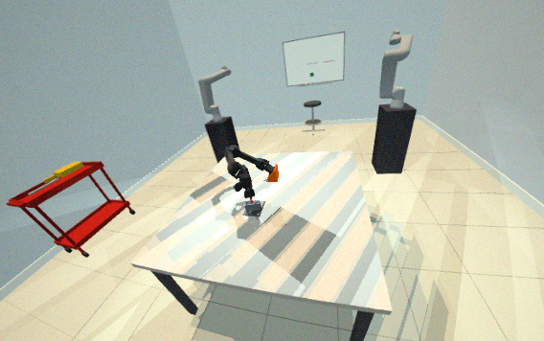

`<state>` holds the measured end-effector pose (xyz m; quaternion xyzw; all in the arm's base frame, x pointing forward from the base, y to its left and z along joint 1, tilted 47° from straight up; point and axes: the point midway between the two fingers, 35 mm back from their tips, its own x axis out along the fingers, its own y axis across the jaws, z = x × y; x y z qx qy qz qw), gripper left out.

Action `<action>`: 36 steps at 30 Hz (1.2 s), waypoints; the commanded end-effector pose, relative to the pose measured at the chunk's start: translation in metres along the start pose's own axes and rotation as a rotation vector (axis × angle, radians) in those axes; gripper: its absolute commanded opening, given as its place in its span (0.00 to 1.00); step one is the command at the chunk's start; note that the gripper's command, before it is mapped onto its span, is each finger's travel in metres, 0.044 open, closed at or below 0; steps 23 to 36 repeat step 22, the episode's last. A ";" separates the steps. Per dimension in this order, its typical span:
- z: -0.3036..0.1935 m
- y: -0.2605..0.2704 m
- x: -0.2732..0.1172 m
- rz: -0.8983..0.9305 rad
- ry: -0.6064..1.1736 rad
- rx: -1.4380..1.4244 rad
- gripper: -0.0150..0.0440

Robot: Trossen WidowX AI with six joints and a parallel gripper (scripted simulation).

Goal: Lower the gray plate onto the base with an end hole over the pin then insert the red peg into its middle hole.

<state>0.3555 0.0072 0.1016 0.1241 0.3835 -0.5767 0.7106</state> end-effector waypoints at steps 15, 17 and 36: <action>0.000 -0.001 -0.012 0.002 0.000 0.003 0.51; 0.000 -0.002 -0.013 0.002 0.000 0.003 0.51; 0.000 -0.002 -0.016 0.002 0.000 0.003 0.51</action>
